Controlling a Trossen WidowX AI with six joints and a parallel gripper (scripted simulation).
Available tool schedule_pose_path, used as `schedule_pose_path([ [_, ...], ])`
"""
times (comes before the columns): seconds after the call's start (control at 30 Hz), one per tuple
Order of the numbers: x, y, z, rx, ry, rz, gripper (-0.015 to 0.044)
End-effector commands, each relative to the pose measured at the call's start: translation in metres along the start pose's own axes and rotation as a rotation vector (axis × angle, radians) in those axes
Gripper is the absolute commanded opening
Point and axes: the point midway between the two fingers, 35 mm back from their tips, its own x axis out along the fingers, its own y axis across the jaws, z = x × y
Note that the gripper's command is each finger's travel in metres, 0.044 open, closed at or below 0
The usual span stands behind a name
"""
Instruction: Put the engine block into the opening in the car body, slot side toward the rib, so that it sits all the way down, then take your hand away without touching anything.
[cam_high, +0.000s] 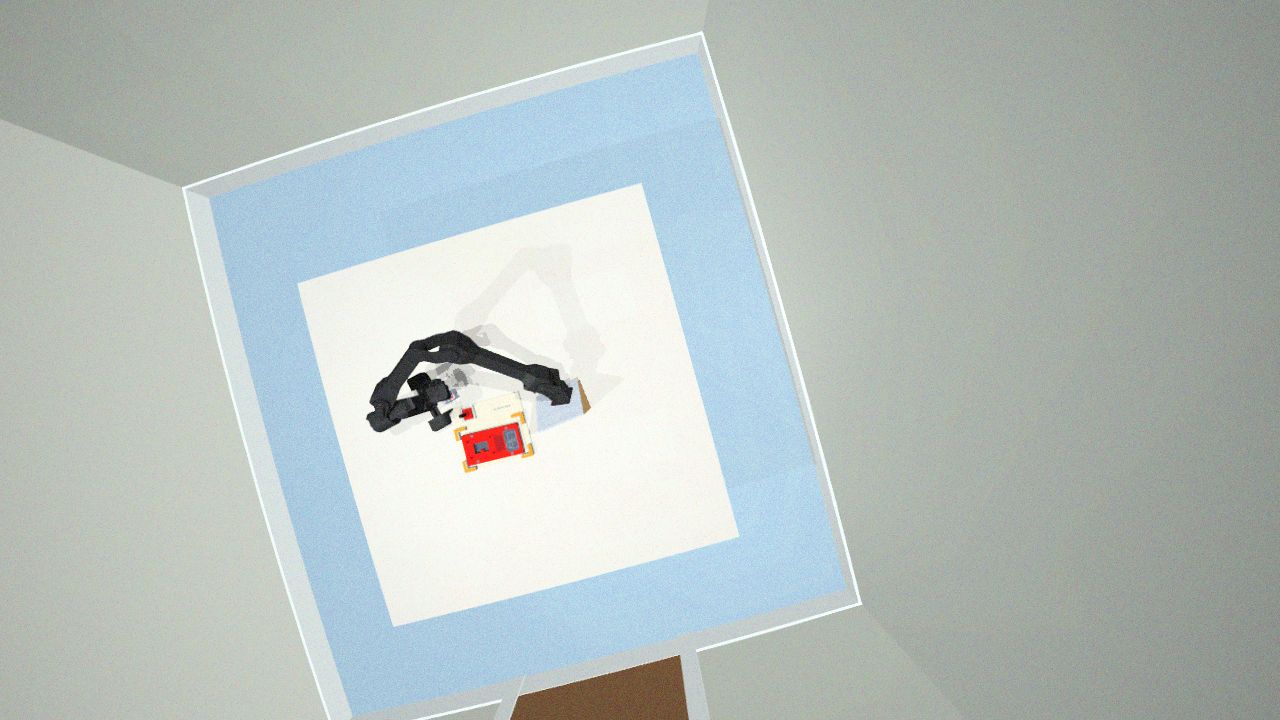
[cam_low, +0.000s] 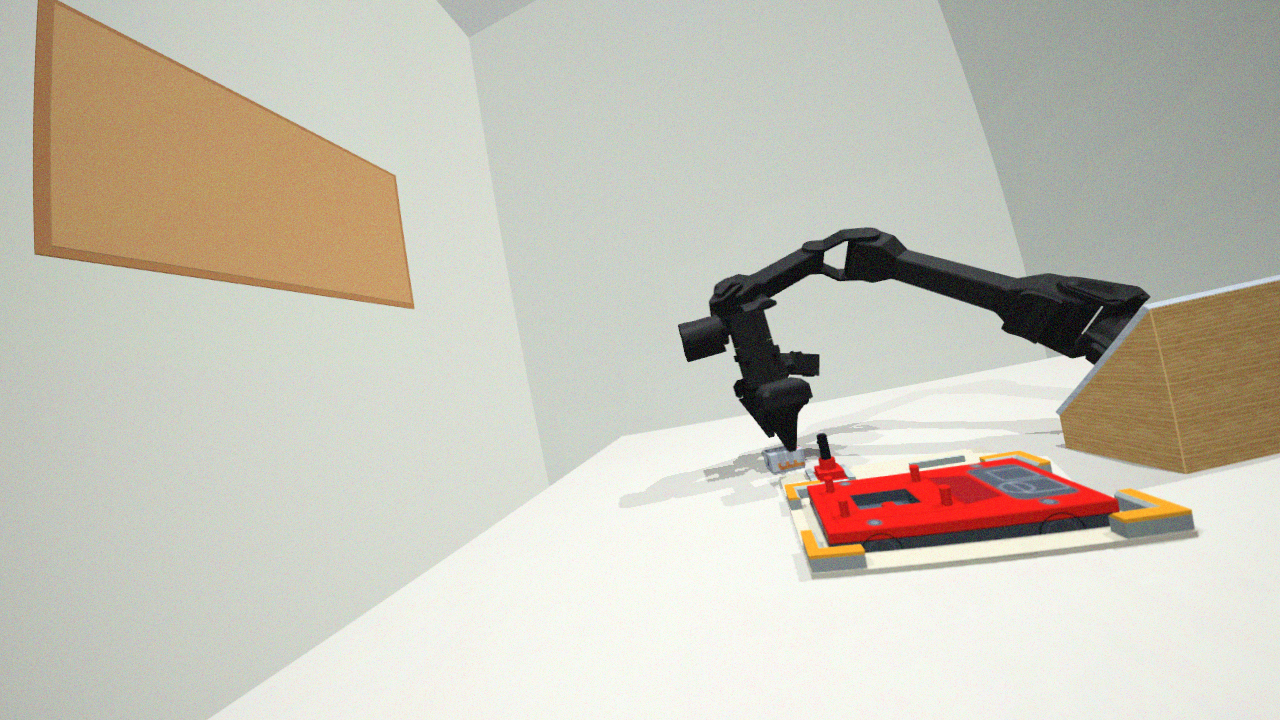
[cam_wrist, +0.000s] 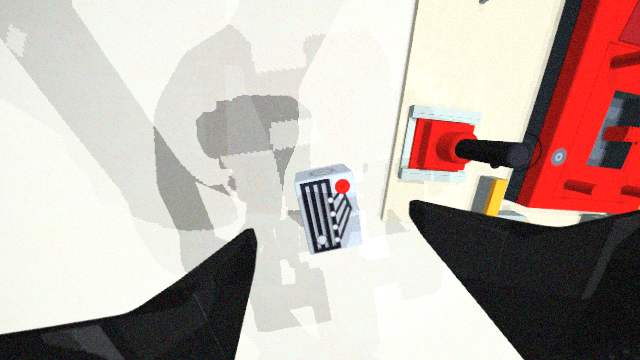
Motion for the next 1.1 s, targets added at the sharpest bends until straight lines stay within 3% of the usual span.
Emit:
schedule_pose_path([
  [0.0, 0.006, 0.0, -0.001, 0.004, -0.005, 0.008, 0.044],
  [0.33, 0.02, 0.0, -0.003, 0.019, -0.022, 0.015, 0.044],
  [0.7, 0.02, 0.0, -0.003, 0.019, -0.022, 0.015, 0.0151],
  [0.97, 0.02, 0.0, -0.003, 0.019, -0.022, 0.015, 0.0098],
  [1.07, 0.017, 0.0, -0.003, 0.018, -0.02, 0.014, 0.0019],
])
